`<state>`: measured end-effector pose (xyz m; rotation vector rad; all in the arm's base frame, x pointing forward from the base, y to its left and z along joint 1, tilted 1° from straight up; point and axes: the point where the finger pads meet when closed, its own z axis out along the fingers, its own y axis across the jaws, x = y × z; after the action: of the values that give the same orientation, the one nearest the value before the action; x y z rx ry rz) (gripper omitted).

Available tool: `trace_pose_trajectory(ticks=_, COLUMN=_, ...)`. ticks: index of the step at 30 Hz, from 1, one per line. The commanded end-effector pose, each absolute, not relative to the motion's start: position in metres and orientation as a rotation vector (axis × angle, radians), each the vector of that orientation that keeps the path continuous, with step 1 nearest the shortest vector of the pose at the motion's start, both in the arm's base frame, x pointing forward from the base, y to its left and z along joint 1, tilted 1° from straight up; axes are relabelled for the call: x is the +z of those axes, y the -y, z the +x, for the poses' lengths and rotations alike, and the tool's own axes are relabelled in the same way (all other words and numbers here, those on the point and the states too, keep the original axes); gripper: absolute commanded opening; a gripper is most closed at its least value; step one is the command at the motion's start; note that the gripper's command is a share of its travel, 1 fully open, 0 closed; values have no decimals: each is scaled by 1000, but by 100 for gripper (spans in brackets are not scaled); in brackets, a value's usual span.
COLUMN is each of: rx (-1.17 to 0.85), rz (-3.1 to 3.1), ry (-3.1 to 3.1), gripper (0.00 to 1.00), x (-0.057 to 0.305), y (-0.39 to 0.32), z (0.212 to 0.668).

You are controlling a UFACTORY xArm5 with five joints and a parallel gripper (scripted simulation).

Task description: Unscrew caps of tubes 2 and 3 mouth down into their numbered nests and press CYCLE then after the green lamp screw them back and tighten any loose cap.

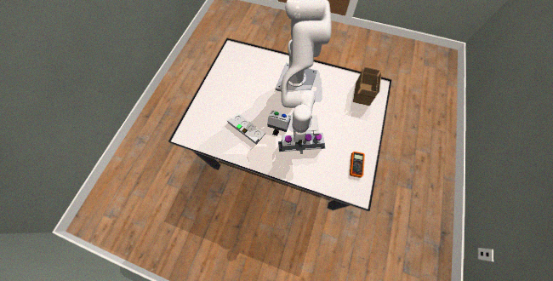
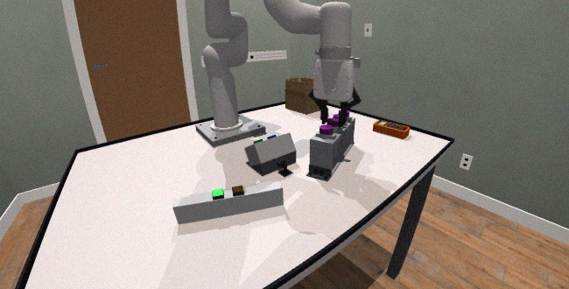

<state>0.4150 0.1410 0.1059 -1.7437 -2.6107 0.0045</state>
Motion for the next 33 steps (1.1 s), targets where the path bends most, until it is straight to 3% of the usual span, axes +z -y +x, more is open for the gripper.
trace_pose_trajectory(ticks=1, rx=7, rz=-1445, ry=2799, gripper=46, x=108, y=-141, z=416)
trace_pose_trajectory(ticks=14, rx=8, rz=-1179, ry=2920, gripper=46, x=108, y=-142, z=416)
trace_pose_trajectory(ticks=15, rx=8, rz=-1179, ry=2920, gripper=0, x=108, y=-142, z=416)
trace_pose_trajectory(ticks=33, rx=7, rz=-1371, ry=2835, gripper=0, x=107, y=-142, z=416)
